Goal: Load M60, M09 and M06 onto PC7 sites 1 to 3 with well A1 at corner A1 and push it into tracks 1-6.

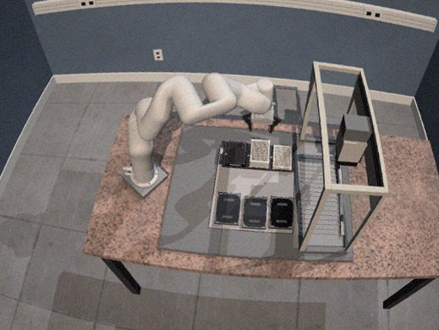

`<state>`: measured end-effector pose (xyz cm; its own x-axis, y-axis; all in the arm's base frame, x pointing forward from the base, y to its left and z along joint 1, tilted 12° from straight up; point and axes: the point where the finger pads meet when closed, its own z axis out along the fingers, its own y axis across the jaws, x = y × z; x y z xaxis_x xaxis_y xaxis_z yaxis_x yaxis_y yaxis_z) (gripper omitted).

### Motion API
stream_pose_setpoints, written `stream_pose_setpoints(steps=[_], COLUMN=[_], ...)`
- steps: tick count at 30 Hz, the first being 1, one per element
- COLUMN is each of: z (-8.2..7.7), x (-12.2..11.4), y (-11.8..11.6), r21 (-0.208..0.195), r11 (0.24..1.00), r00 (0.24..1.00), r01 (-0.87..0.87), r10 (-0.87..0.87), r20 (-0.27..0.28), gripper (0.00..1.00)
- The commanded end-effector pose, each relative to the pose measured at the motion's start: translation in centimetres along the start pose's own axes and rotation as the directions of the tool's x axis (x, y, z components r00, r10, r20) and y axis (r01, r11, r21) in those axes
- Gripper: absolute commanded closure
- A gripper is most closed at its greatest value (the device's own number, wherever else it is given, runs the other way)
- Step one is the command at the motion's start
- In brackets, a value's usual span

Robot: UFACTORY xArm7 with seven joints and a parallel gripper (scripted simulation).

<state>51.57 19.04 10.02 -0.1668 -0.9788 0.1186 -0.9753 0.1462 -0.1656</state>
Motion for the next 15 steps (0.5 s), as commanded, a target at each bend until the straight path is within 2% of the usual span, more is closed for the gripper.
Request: stream_pose_setpoints(steps=[1,15], z=[0.3,2.4], x=[-0.1,-0.1], y=[-0.1,-0.1], r21=[0.004,0.004], r11=[1.000,1.000], r00=[1.000,1.000], r01=[0.000,0.000], r10=[0.000,0.000], r20=[0.002,0.002], gripper=[0.00,0.00])
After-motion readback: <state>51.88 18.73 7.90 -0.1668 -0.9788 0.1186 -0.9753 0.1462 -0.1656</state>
